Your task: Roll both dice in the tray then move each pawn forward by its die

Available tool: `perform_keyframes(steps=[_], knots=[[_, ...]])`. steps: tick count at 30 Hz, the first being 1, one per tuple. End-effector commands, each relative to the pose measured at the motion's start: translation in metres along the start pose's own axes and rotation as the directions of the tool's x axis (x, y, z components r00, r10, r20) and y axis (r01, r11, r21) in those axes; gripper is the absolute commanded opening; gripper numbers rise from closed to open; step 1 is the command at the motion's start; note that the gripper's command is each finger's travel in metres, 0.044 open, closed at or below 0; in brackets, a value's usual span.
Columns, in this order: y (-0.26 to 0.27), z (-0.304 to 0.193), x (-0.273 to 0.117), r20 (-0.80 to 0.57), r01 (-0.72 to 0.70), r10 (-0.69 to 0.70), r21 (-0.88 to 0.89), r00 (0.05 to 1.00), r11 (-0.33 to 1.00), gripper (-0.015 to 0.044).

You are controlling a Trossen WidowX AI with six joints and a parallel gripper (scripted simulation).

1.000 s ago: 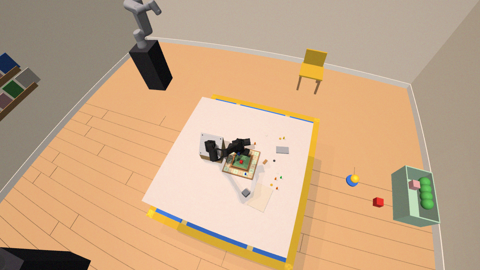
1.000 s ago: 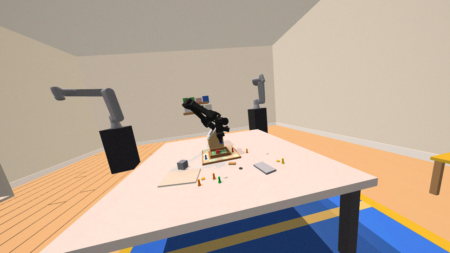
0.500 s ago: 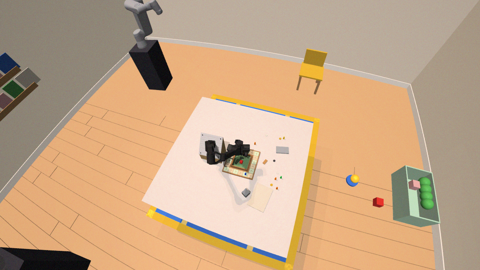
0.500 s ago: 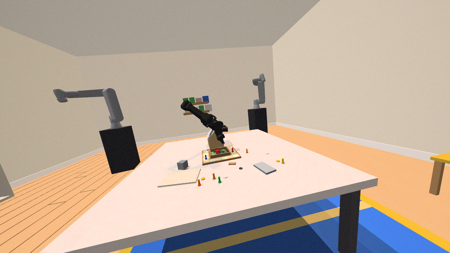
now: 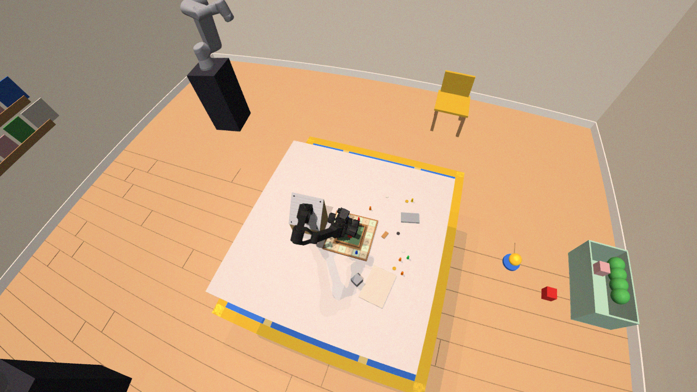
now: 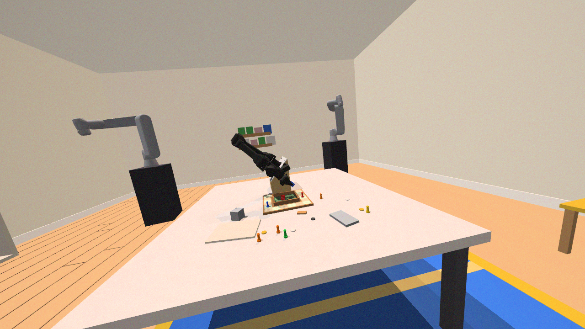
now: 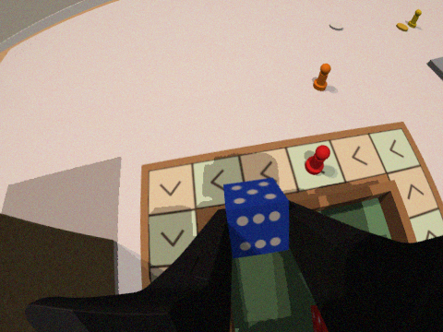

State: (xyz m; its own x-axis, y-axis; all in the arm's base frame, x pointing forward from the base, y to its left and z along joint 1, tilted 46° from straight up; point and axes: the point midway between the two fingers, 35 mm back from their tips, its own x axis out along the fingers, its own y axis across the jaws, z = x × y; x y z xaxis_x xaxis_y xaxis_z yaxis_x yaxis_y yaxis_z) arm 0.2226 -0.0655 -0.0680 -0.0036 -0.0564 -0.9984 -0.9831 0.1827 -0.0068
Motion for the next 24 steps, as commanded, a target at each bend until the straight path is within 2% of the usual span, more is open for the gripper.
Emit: perform_keyframes(steps=[1, 4, 10, 24], knots=[[0.001, 0.0, -0.001, 0.097, 0.052, -0.05, -0.017, 0.994, 0.999, 0.0], [0.0, 0.0, -0.003, 0.102, 0.055, -0.053, -0.018, 0.993, 0.998, 0.0], [-0.01, 0.007, -0.053, 0.102, 0.057, -0.054, -0.017, 0.993, 0.998, 0.0], [-0.009, 0.006, -0.051, 0.099, 0.061, -0.059, -0.022, 0.993, 0.998, 0.0]])
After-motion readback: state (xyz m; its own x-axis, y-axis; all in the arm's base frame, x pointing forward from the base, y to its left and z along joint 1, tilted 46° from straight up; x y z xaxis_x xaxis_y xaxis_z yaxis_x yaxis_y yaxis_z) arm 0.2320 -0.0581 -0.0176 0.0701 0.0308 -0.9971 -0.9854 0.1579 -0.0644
